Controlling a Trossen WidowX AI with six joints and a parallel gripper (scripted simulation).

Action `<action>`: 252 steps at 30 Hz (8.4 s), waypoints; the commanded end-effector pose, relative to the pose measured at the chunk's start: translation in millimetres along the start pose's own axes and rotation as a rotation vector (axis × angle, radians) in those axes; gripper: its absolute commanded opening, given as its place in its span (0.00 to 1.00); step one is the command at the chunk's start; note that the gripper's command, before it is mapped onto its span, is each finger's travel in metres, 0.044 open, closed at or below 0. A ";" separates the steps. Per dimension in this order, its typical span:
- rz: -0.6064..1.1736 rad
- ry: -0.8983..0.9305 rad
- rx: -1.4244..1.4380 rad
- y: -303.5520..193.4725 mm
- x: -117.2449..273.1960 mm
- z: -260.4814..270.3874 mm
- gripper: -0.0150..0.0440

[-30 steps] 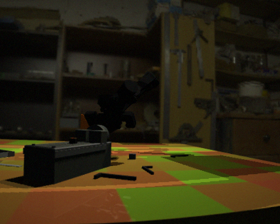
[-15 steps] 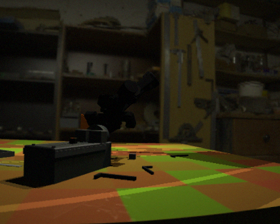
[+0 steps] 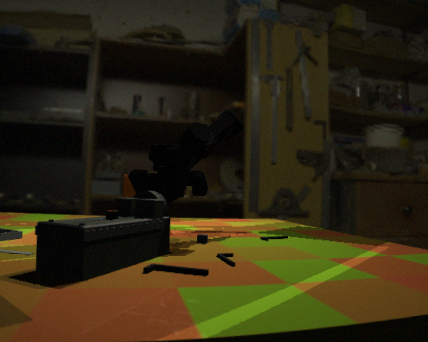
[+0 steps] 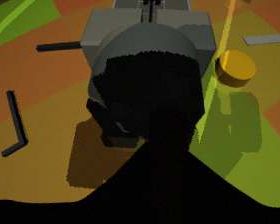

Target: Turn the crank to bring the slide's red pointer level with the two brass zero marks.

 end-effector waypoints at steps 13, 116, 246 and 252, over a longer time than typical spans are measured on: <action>0.001 -0.009 -0.006 -1.0 -0.9 -2.3 0.25; 0.028 0.049 0.078 107.3 51.4 -6.1 1.00; 0.001 -0.011 -0.005 16.7 12.6 -0.4 1.00; 0.001 -0.010 -0.006 9.5 6.6 -0.3 1.00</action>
Point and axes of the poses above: the point midway between the two fingers, 35 mm back from their tips, its own x axis back along the fingers, its own z axis across the jaws, y = z × x, the point moved 2 cm from there along x, back along the fingers, and after that the axes turned 2 degrees about x, right-handed, at the moved point
